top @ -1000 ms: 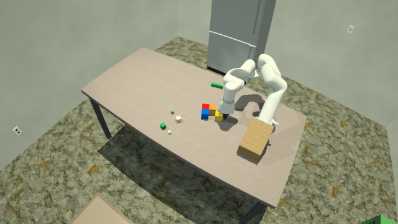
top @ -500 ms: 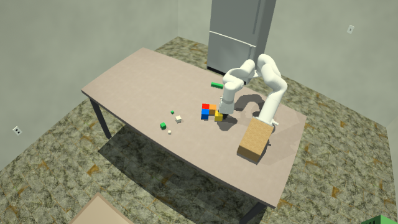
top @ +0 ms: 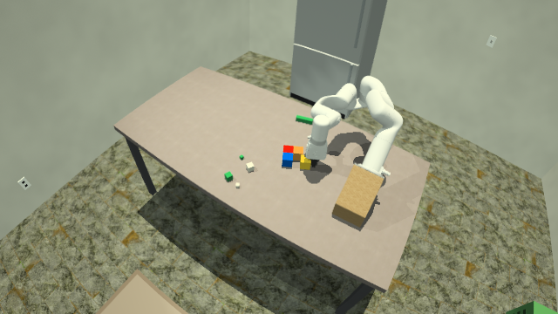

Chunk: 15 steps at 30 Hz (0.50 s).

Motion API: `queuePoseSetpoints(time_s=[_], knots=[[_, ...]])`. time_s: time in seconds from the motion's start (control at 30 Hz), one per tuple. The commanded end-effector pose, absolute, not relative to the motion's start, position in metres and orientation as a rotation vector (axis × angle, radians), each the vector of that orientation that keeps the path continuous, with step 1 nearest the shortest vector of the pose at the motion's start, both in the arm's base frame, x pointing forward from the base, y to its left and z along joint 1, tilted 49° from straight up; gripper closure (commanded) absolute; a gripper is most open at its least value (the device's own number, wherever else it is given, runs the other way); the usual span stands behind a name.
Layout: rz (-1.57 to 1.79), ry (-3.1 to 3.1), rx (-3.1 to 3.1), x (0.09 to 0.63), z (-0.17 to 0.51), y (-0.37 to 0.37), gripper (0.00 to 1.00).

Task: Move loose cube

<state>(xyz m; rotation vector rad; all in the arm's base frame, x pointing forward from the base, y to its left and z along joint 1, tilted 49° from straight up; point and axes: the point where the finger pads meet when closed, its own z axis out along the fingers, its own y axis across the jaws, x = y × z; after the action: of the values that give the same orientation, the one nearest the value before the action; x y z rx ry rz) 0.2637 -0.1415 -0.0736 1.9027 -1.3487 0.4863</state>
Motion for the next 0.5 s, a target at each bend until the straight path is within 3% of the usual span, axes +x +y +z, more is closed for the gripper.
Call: queuePoseSetpoints(time_s=[0.0, 0.47], knots=[[0.489, -1.348, 1.906, 0.267, -0.0741, -0.1399, 1.0], [0.489, -1.348, 1.906, 0.2734, -0.0765, -0.1387, 1.0]])
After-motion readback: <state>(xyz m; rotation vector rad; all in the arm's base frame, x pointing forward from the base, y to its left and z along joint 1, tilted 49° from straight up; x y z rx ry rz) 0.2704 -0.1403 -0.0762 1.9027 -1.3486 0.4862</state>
